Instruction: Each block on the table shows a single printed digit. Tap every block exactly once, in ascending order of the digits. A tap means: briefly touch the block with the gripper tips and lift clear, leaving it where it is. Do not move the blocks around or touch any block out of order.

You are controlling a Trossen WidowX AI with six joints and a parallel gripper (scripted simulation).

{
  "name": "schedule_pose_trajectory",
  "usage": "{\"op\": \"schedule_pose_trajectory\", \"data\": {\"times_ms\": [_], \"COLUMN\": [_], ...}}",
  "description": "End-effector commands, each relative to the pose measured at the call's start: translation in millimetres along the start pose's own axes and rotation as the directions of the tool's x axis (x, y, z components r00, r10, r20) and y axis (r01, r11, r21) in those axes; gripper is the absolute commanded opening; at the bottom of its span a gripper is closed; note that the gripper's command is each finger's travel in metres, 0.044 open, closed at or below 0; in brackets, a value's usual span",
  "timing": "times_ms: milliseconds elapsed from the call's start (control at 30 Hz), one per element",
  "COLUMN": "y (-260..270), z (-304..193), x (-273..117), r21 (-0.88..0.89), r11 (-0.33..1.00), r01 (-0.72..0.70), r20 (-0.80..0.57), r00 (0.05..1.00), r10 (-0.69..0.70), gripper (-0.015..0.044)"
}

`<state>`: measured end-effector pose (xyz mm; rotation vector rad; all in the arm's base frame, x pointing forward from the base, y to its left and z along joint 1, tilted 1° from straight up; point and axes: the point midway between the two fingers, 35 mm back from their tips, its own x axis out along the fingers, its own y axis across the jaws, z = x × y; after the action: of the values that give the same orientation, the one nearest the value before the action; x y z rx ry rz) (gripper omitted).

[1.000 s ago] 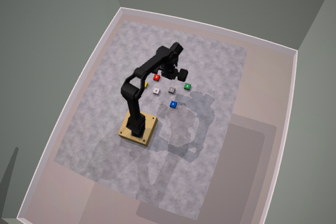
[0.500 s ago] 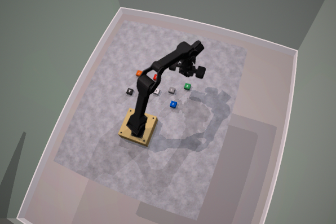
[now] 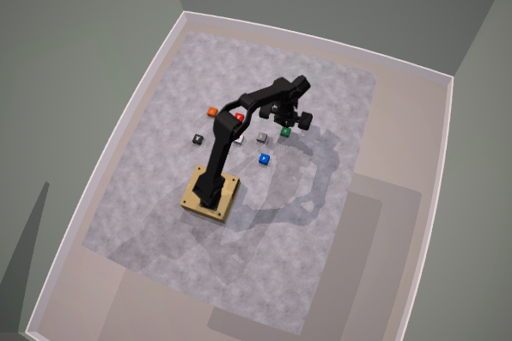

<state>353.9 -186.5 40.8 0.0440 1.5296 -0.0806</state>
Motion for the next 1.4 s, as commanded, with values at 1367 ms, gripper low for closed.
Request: {"op": "schedule_pose_trajectory", "data": {"times_ms": [1367], "y": [-0.2], "z": [1.2], "x": [-84.2], "r21": [-0.003], "r11": [1.0], "r01": [0.001], "r20": [0.016], "r00": [1.0], "r10": [-0.001], "gripper": [0.002]}}
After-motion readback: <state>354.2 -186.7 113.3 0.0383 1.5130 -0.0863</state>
